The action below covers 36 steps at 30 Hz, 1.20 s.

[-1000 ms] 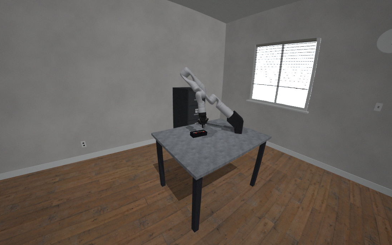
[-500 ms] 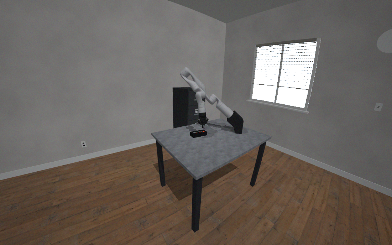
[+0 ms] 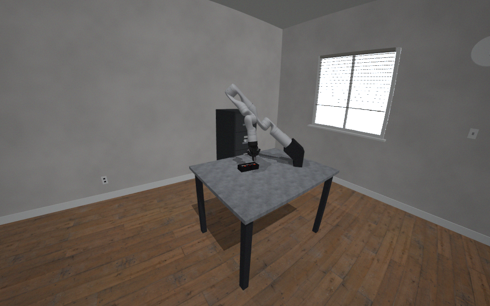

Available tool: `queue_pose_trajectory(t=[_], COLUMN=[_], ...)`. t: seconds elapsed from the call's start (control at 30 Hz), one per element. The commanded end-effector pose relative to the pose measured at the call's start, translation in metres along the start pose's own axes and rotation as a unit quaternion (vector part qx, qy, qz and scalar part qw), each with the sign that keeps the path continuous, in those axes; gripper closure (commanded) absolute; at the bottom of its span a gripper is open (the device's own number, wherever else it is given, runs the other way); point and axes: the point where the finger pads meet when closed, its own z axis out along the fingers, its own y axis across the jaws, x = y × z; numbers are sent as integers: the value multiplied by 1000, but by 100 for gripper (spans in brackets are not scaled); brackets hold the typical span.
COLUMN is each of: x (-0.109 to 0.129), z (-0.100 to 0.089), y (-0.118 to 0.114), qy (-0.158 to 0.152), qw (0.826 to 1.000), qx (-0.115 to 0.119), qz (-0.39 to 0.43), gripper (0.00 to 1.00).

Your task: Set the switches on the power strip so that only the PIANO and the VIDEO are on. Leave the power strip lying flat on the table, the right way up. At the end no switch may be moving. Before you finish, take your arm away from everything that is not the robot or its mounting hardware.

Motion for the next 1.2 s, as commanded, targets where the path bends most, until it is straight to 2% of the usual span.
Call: queue_pose_trajectory(t=[0.0, 1.17], x=[0, 5], z=[0, 27], y=[0, -4], qy=[0, 2], qw=[1000, 1000], qx=[0, 4], qz=[0, 0], gripper=[100, 100])
